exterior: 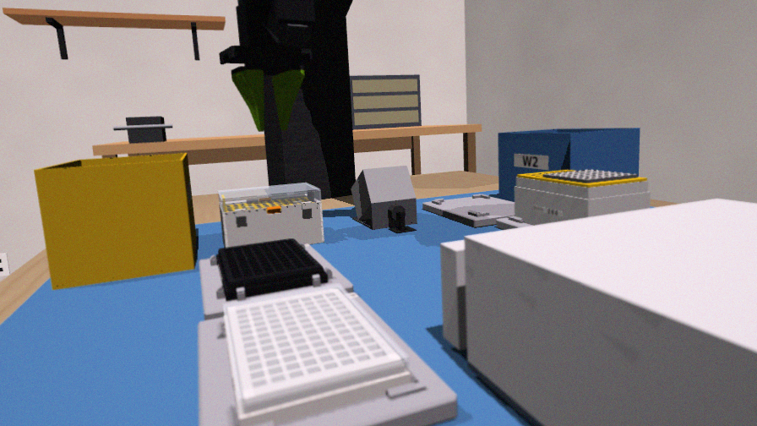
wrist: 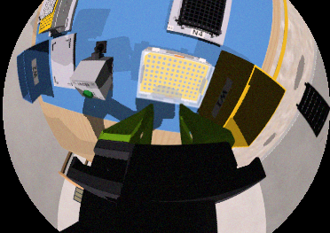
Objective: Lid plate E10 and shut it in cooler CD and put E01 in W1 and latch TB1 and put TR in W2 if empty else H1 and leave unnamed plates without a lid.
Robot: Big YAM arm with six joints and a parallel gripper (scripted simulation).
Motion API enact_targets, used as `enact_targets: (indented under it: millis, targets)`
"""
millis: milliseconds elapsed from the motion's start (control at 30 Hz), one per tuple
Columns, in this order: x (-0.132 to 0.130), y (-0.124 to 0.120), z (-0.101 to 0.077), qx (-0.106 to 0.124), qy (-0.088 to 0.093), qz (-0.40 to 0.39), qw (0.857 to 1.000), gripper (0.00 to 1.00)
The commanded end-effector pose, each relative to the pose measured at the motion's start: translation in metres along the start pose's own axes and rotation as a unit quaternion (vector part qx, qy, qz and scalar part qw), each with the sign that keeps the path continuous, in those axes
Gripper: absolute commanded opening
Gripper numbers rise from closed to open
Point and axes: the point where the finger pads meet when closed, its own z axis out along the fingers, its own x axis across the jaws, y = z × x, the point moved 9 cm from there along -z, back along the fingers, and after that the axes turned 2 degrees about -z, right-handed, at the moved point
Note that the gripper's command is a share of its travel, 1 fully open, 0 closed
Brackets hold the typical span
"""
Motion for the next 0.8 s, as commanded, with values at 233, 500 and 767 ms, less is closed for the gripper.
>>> enact_targets:
  millis: [233,500,767]
  targets:
    - [0.008,0.047,-0.002,-0.006,0.000,-0.195,0.981,0.30]
    - [0.012,0.071,-0.001,-0.007,-0.001,-0.292,0.956,0.30]
    - [0.018,0.104,0.001,-0.007,-0.002,-0.416,0.909,0.30]
